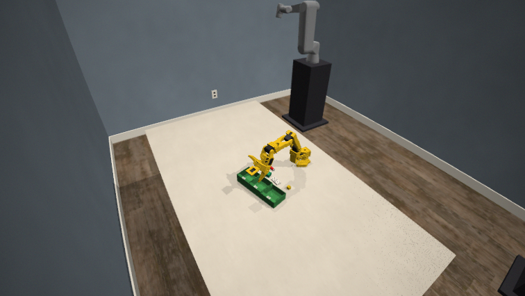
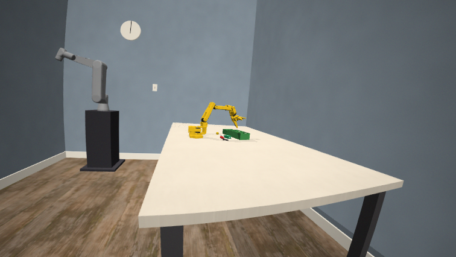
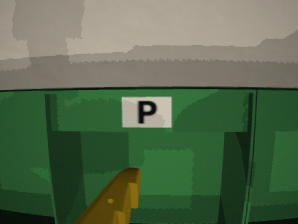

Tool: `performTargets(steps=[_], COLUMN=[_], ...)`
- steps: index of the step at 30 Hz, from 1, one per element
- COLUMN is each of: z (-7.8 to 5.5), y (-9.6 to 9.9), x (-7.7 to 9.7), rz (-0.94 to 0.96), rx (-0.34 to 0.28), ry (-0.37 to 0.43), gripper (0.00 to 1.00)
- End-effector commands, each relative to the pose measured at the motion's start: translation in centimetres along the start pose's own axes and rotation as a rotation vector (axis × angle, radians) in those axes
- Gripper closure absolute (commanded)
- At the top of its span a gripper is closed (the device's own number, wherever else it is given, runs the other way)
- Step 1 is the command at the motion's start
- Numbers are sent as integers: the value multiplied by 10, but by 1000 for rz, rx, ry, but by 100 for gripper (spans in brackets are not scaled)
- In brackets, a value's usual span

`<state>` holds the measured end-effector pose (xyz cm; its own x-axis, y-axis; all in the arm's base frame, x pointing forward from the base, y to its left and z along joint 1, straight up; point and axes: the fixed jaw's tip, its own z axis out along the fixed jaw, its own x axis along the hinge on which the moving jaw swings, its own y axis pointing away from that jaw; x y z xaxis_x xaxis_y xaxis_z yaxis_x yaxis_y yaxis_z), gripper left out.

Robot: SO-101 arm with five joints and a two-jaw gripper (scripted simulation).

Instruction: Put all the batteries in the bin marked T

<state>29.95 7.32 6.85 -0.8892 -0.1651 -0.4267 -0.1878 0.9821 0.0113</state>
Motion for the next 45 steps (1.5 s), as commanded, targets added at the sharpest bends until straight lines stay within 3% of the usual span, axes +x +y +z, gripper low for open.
performTargets(steps=[1,30,45], z=[-12,-12,-8], y=[3,4,54], x=[-12,-12,-9], rz=[1,2,49], rx=[-6,-9,-93], ry=[-61,-63,-93], gripper=[0,0,0])
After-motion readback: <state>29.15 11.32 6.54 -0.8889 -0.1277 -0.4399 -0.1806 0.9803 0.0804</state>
